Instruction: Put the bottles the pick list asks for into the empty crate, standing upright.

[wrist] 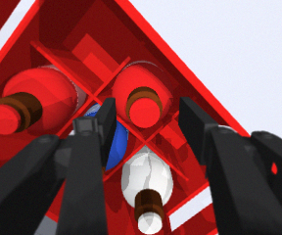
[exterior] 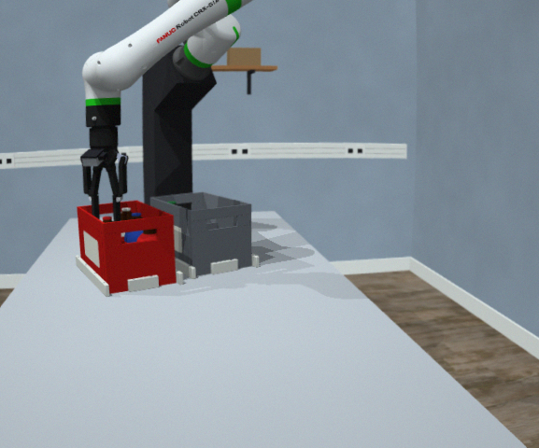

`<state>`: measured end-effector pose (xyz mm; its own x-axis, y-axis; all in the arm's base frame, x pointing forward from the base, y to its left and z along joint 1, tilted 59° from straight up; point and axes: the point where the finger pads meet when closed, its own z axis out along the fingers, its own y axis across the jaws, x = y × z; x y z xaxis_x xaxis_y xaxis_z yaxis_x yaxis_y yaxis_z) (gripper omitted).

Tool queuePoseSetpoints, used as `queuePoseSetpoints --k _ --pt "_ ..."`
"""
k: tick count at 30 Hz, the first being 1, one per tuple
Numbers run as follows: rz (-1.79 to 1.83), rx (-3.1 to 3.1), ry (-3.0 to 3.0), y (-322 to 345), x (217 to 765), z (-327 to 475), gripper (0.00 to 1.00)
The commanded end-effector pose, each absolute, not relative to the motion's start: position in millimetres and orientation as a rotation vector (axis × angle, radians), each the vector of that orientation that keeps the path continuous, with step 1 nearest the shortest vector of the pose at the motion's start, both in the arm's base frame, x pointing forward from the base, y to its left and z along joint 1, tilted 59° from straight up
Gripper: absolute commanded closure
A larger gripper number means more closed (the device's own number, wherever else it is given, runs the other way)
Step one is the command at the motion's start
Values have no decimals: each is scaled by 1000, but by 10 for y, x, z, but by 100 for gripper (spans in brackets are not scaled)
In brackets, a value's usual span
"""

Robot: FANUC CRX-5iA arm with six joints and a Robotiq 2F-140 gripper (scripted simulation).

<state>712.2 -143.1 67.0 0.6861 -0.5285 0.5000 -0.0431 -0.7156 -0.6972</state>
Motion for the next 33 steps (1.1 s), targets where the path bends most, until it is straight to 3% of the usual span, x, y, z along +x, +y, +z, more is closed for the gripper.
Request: queuePoseSetpoints --k 1,21,22,33 --pt "-937 -2225 437 -1420 7155 651 56" --pt "-937 -2225 437 -1381 7218 607 56" --pt "-937 -2225 437 -1391 7202 618 90" --pt "-937 -2225 436 -1391 7202 618 90"
